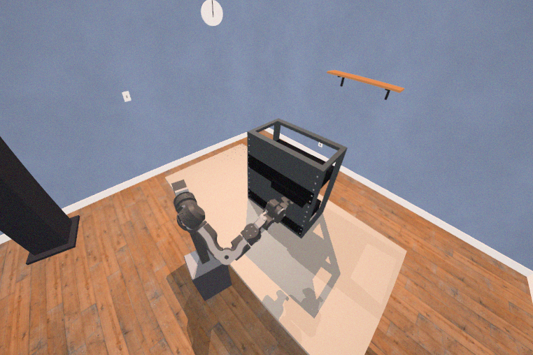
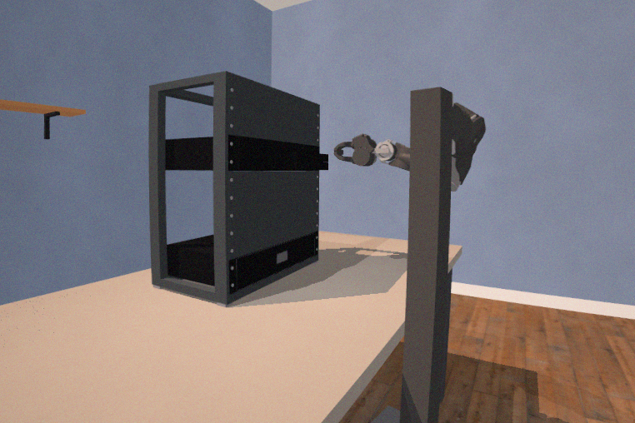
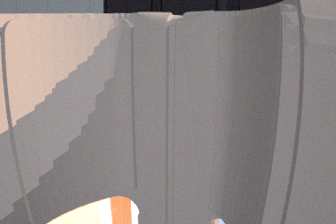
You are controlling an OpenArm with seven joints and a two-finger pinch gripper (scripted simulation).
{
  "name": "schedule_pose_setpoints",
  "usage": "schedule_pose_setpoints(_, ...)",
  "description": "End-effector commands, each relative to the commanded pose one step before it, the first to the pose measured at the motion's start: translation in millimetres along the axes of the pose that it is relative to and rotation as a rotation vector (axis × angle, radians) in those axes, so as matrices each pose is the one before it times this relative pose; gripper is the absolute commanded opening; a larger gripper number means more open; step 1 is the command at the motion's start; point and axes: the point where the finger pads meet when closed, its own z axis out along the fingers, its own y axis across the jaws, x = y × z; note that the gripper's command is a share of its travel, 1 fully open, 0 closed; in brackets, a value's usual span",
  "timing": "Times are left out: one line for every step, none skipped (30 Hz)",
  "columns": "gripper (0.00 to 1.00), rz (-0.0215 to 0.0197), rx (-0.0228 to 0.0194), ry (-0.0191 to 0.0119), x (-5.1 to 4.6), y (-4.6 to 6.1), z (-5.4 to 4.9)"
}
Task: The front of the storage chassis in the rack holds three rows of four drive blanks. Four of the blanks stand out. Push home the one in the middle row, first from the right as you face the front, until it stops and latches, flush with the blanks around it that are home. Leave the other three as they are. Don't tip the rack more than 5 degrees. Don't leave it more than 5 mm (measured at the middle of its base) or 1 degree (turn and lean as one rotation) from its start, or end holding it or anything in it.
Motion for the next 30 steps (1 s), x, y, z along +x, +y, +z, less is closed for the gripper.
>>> schedule_pose_setpoints(0.0, -0.01001, 0.01178, 0.00498, 1.006, -3.01, 5.43)
schedule_pose_setpoints(0.0, 0.00005, 0.00015, 0.00008, 0.03, -0.03, 4.87)
schedule_pose_setpoints(0.0, 0.00005, 0.00016, 0.00009, 0.033, -0.03, 5.1)
schedule_pose_setpoints(0.0, 0.00004, 0.00017, 0.00009, 0.037, -0.03, 5.18)
schedule_pose_setpoints(0.0, 0.00004, 0.00017, 0.0001, 0.038, -0.03, 5.11)
schedule_pose_setpoints(0.0, 0.0, 0.0, 0.0, 0.0, 0.0, 0.0)
schedule_pose_setpoints(0.0, 0.0, 0.0, 0.0, 0.0, 0.0, 0.0)
schedule_pose_setpoints(0.0, 0.00004, 0.00016, 0.00009, 0.035, -0.03, 4.88)
schedule_pose_setpoints(0.0, 0.00005, 0.00014, 0.00007, 0.027, -0.03, 4.51)
schedule_pose_setpoints(0.0, 0.00006, 0.00012, 0.00005, 0.018, -0.03, 4.01)
schedule_pose_setpoints(0.0, 0.00004, 0.00011, 0.00005, 0.018, -0.02, 3.4)
schedule_pose_setpoints(0.0, -0.00002, 0.00012, 0.00009, 0.041, -0.01, 2.73)
schedule_pose_setpoints(0.0, 0.00007, 0.00004, -0.00001, -0.009, -0.02, 2.04)
schedule_pose_setpoints(0.0, 0.0, 0.00005, 0.00004, 0.016, -0.01, 1.37)
schedule_pose_setpoints(0.0, -0.00002, 0.00004, 0.00004, 0.017, 0.0, 0.77)
schedule_pose_setpoints(0.0, -0.00046, -0.00065, 0.00059, 0.25, 0.26, 0.29)
schedule_pose_setpoints(0.0, -0.00082, -0.00121, 0.00105, 0.44, 0.48, 0.01)
schedule_pose_setpoints(0.0, 0.0, 0.0, 0.0, 0.0, 0.0, 0.0)
schedule_pose_setpoints(0.0, 0.0, 0.0, 0.0, 0.0, 0.0, 0.0)
schedule_pose_setpoints(0.0, 0.0, 0.0, 0.0, 0.0, 0.0, 0.0)
schedule_pose_setpoints(0.0, 0.0, 0.0, 0.0, 0.0, 0.0, 0.0)
schedule_pose_setpoints(0.0, 0.0, 0.0, 0.0, 0.0, 0.0, 0.0)
schedule_pose_setpoints(0.0, 0.0, 0.0, 0.0, 0.0, 0.0, 0.0)
schedule_pose_setpoints(0.0, 0.0, 0.0, 0.0, 0.0, 0.0, 0.0)
schedule_pose_setpoints(0.0, 0.0, 0.0, 0.0, 0.0, 0.0, 0.0)
schedule_pose_setpoints(0.0, 0.0, 0.0, 0.0, 0.0, 0.0, 0.0)
schedule_pose_setpoints(0.0, 0.0, 0.0, 0.0, 0.0, 0.0, 0.0)
schedule_pose_setpoints(0.0, 0.0, 0.0, 0.0, 0.0, 0.0, 0.0)
schedule_pose_setpoints(0.0, 0.0, 0.0, 0.0, 0.0, 0.0, 0.0)
schedule_pose_setpoints(0.0, 0.0, 0.0, 0.0, 0.0, 0.0, 0.0)
